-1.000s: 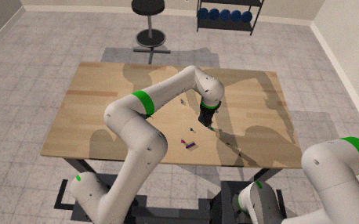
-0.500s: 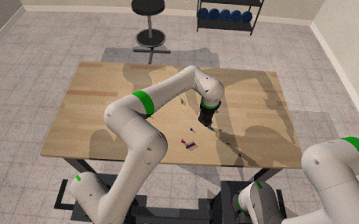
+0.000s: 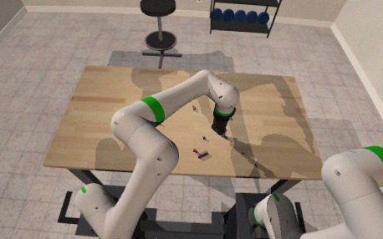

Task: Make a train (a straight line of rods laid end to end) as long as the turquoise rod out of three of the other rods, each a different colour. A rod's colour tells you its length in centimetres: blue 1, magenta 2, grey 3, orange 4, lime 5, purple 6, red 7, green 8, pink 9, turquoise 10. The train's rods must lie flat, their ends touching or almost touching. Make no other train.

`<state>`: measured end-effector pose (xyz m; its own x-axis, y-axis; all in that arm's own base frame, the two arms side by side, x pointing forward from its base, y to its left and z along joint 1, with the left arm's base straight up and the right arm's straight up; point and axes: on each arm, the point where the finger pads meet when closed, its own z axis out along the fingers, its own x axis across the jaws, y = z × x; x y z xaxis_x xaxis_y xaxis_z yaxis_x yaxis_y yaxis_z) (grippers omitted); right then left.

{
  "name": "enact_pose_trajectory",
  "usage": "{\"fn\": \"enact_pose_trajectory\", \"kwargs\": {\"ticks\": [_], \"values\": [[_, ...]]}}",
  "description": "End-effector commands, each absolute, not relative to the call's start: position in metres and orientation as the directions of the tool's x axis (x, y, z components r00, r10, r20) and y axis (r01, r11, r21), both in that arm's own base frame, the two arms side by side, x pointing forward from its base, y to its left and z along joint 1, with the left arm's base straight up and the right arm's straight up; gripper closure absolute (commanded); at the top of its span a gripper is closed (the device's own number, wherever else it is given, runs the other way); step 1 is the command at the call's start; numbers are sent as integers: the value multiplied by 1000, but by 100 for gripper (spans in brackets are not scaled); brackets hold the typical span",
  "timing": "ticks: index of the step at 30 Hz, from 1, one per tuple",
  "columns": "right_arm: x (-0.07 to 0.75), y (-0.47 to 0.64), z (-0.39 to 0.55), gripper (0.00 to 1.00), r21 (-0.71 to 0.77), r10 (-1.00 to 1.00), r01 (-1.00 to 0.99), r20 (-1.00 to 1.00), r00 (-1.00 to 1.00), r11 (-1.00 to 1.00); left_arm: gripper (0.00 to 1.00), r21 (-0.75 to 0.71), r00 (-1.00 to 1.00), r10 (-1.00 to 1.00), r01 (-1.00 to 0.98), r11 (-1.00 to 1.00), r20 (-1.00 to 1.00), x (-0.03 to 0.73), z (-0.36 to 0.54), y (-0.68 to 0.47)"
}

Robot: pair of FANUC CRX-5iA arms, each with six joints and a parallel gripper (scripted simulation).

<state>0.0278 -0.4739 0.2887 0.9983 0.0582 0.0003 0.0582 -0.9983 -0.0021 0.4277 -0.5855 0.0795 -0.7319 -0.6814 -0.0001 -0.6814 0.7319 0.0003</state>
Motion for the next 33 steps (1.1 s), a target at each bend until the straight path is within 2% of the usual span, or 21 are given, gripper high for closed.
{"fn": "enact_pose_trajectory", "kwargs": {"ticks": [1,7,13,15,23,30,32,33], "values": [[28,-474,290,0,0,58,58,0,998,-998,0,-2,-741,-671,-671,741,0,428,81,-586],[28,-474,290,0,0,58,58,0,998,-998,0,-2,-811,-585,-585,811,0,432,81,-587],[28,-474,290,0,0,58,58,0,998,-998,0,-2,-925,-379,-379,925,0,438,81,-587],[28,-474,290,0,0,58,58,0,998,-998,0,-2,-925,-379,-379,925,0,438,81,-587],[28,-474,290,0,0,58,58,0,998,-998,0,-2,-998,-65,-65,998,-1,445,82,-585],[28,-474,290,0,0,58,58,0,998,-998,0,-2,-984,180,180,984,-1,451,82,-581],[28,-474,290,0,0,58,58,0,998,-998,0,-2,-984,180,180,984,-1,451,82,-581],[28,-474,290,0,0,58,58,0,998,-998,0,-1,-965,262,262,965,-2,453,82,-580]]}}
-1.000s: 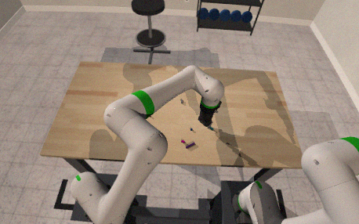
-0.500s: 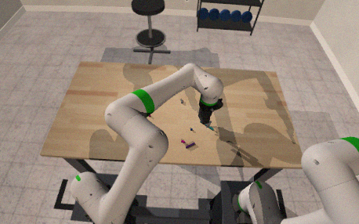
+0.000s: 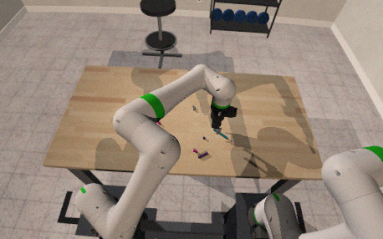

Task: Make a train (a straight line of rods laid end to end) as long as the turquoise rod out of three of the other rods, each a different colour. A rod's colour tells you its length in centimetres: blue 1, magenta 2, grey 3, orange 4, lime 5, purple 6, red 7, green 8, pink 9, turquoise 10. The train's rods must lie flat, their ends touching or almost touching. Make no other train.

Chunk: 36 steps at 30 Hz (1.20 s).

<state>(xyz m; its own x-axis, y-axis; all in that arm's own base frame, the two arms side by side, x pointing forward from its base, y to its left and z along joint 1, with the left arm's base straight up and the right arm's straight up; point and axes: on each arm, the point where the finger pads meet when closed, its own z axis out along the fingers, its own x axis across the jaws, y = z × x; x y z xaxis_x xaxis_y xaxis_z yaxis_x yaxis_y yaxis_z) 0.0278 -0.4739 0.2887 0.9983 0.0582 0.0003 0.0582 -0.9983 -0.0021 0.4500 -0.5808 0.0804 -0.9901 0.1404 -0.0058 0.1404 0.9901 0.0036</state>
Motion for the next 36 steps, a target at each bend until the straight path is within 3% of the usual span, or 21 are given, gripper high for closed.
{"fn": "enact_pose_trajectory", "kwargs": {"ticks": [1,16,25,36], "values": [[28,-474,290,0,0,58,58,0,998,-998,0,-1,-953,303,303,953,-2,454,82,-579],[28,-474,290,0,0,58,58,0,998,-998,0,0,-731,683,683,731,-2,465,82,-566],[28,-474,290,0,0,58,58,0,998,-998,0,0,-443,897,897,443,-2,476,82,-553],[28,-474,290,0,0,58,58,0,998,-998,0,1,-95,995,995,95,-2,490,82,-537]]}}
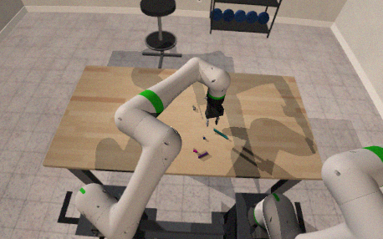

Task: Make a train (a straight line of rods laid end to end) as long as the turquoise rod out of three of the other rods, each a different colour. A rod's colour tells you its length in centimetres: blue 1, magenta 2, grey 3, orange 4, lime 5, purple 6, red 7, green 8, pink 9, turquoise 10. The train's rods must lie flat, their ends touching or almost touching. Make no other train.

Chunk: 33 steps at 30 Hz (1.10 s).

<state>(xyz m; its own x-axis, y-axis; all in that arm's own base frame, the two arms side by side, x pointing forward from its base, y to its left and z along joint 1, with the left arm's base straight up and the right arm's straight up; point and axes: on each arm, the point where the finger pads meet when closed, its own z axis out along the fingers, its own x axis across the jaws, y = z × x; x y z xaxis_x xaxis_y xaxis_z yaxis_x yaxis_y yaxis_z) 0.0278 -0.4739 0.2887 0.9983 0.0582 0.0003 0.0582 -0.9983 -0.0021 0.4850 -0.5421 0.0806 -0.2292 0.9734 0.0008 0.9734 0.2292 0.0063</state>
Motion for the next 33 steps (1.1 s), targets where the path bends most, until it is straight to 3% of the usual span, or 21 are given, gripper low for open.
{"fn": "enact_pose_trajectory", "kwargs": {"ticks": [1,14,16,31,33], "values": [[28,-474,290,0,0,58,58,0,998,-998,0,1,-64,998,998,64,-2,492,82,-536],[28,-474,290,0,0,58,58,0,998,-998,0,2,318,948,948,-318,-1,510,82,-518],[28,-474,290,0,0,58,58,0,998,-998,0,2,437,900,900,-437,-1,517,82,-512],[28,-474,290,0,0,58,58,0,998,-998,0,3,781,625,625,-781,0,543,81,-493],[28,-474,290,0,0,58,58,0,998,-998,0,3,854,520,520,-854,0,552,81,-488]]}}
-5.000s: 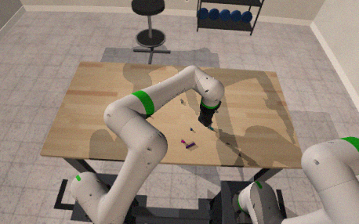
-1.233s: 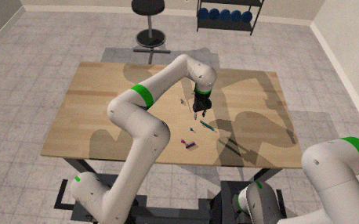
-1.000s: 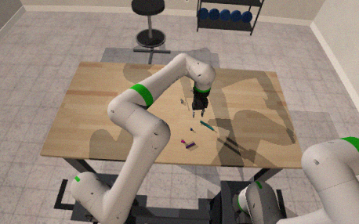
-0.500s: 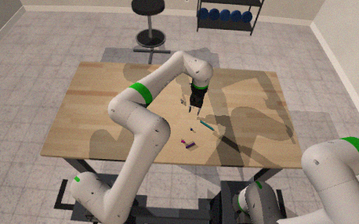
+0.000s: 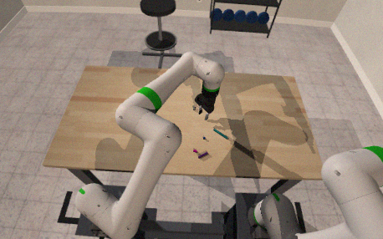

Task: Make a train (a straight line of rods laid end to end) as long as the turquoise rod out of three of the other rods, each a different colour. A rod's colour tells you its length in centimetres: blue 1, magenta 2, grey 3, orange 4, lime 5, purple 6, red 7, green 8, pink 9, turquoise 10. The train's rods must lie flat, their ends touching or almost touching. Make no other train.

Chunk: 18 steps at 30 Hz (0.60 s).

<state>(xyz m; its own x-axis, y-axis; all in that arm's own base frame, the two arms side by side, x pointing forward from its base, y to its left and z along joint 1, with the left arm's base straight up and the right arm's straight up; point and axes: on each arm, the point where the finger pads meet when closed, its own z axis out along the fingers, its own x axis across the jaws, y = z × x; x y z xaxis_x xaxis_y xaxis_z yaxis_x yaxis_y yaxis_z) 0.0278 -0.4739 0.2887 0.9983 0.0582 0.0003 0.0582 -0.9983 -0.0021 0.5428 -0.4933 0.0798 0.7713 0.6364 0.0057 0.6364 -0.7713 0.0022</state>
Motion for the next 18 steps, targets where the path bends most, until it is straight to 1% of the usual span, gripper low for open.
{"fn": "enact_pose_trajectory", "kwargs": {"ticks": [1,7,13,15,18], "values": [[28,-474,290,0,0,58,58,0,998,-998,0,2,867,499,499,-867,1,553,81,-487],[28,-474,290,0,0,58,58,0,998,-998,0,2,951,309,309,-951,1,567,81,-480],[28,-474,290,0,0,58,58,0,998,-998,0,2,994,106,106,-994,2,581,81,-474],[28,-474,290,0,0,58,58,0,998,-998,0,2,994,106,106,-994,2,581,81,-474],[28,-474,290,0,0,58,58,0,998,-998,0,2,999,32,32,-999,2,585,80,-472]]}}
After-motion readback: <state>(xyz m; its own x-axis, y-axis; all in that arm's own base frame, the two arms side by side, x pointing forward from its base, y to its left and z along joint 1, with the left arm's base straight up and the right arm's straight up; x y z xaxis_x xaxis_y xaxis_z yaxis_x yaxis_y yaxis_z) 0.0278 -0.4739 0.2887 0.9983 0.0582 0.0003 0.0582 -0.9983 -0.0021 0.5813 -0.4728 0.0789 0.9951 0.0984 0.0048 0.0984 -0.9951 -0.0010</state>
